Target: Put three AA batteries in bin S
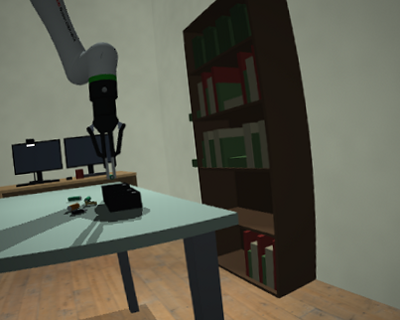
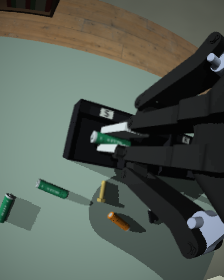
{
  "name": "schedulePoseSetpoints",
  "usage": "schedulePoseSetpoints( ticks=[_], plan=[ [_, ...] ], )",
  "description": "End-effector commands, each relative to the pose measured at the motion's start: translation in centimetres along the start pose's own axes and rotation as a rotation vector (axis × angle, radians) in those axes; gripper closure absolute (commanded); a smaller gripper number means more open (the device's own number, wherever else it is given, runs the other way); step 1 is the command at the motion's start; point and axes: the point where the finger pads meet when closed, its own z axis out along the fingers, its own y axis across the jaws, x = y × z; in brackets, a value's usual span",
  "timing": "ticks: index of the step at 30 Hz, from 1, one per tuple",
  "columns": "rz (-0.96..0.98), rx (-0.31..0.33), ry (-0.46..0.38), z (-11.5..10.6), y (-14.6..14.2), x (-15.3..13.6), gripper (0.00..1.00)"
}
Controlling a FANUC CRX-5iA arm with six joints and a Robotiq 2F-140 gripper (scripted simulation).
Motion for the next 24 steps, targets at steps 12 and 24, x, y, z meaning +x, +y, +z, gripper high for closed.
schedulePoseSetpoints(
  ticks=[12,24],
  plan=[
    [0.0,0.0,0.0,1.0,0.0,0.1,0.95],
    [0.0,0.0,0.0,3.0,0.0,0.1,0.95]
  ],
)
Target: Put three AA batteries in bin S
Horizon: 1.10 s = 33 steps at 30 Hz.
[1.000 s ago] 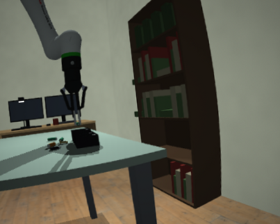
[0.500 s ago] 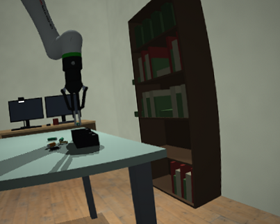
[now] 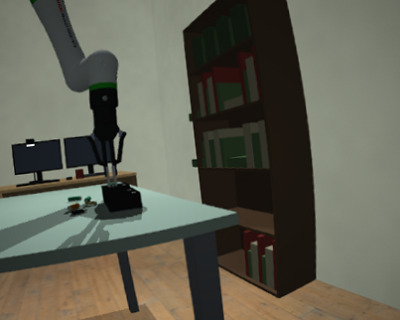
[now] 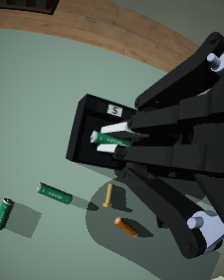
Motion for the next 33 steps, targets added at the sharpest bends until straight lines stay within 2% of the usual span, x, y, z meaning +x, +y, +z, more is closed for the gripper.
schedulePoseSetpoints(
  ticks=[1,13,23,24,33],
  plan=[
    [0.0,0.0,0.0,0.6,0.0,0.0,0.95],
    [0.0,0.0,0.0,2.5,0.0,0.0,0.95],
    [0.0,0.0,0.0,2.5,0.0,0.1,0.95],
    [0.0,0.0,0.0,2.5,0.0,0.1,0.83],
    [0.0,0.0,0.0,2.5,0.0,0.1,0.83]
  ],
)
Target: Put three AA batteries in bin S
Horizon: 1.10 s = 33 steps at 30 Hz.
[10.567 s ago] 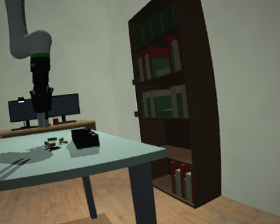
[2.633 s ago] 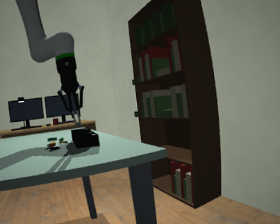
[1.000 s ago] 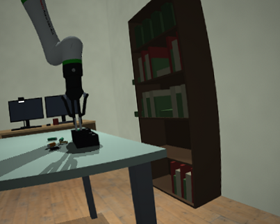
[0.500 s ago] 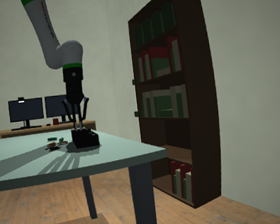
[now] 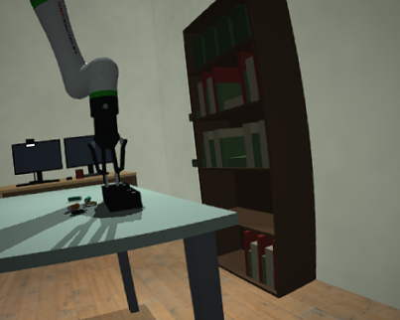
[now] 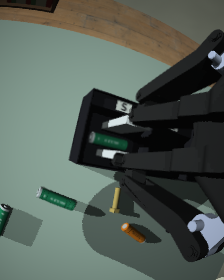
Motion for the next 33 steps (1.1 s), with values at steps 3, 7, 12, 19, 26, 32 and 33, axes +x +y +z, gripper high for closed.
schedulePoseSetpoints(
  ticks=[3,7,12,19,26,32,33],
  plan=[
    [0.0,0.0,0.0,0.0,0.0,0.0,0.83],
    [0.0,0.0,0.0,0.0,0.0,0.0,0.83],
    [0.0,0.0,0.0,-0.3,0.0,0.0,0.83],
    [0.0,0.0,0.0,-1.2,0.0,0.0,0.83],
    [0.0,0.0,0.0,-2.1,0.0,0.0,0.83],
    [0.0,0.0,0.0,-2.7,0.0,0.0,0.83],
    [0.0,0.0,0.0,-3.2,0.0,0.0,0.83]
  ],
)
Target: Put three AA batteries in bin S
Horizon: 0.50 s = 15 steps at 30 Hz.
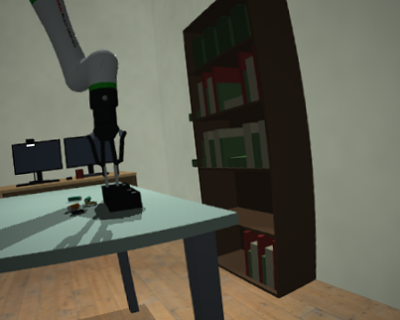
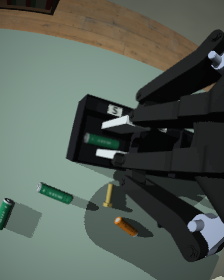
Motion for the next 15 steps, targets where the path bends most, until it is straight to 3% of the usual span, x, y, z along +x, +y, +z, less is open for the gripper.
schedulePoseSetpoints(
  ticks=[1,4,12,15],
  plan=[
    [0.0,0.0,0.0,-1.1,0.0,0.0,0.83],
    [0.0,0.0,0.0,-2.6,0.0,0.0,0.83],
    [0.0,0.0,0.0,-2.6,0.0,0.0,0.83],
    [0.15,0.0,0.0,-2.8,-2.2,1.3,0.83]
  ],
)
